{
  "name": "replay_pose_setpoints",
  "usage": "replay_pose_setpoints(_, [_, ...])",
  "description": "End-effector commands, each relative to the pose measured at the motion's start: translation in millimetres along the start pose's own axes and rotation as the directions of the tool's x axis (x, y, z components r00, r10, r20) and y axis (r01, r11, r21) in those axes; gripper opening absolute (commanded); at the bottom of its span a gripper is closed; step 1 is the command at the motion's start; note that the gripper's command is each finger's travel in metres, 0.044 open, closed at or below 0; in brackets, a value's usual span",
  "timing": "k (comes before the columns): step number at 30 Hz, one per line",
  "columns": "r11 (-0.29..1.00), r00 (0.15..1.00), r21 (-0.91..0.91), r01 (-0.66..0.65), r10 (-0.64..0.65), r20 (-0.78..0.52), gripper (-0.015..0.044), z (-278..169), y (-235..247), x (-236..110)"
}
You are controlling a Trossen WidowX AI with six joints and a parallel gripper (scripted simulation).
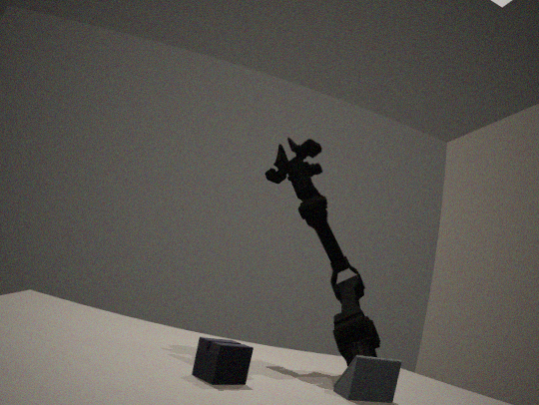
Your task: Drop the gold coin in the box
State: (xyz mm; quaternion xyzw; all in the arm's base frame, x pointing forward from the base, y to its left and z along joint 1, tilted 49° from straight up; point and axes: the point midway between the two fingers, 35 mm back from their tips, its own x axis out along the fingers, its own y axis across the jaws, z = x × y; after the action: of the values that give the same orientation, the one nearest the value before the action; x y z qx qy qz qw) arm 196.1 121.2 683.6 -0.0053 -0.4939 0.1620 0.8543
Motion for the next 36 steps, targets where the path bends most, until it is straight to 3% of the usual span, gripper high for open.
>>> replay_pose_setpoints(1, [1.0,0.98,0.003,-0.002,0.002,-0.199,0.0161,-65.3,8.5,-1.2])
replay_pose_setpoints(6, [0.999,0.899,-0.046,-0.002,-0.019,-0.437,0.0161,-145.5,10.7,-17.5])
replay_pose_setpoints(15, [0.992,0.681,-0.125,-0.023,-0.076,-0.729,0.0161,-251.2,5.4,-67.0])
replay_pose_setpoints(21, [0.986,0.386,-0.161,-0.047,-0.131,-0.913,0.0161,-326.4,0.2,-133.8])
replay_pose_setpoints(26, [0.976,0.096,-0.2,-0.087,-0.192,-0.977,0.0161,-370.4,-8.4,-202.5])
replay_pose_setpoints(31, [0.959,-0.212,-0.235,-0.158,-0.265,-0.941,0.0161,-393.7,-20.6,-279.5])
replay_pose_setpoints(36, [0.933,-0.5,-0.243,-0.263,-0.348,-0.793,0.0161,-394.5,-36.1,-356.8])
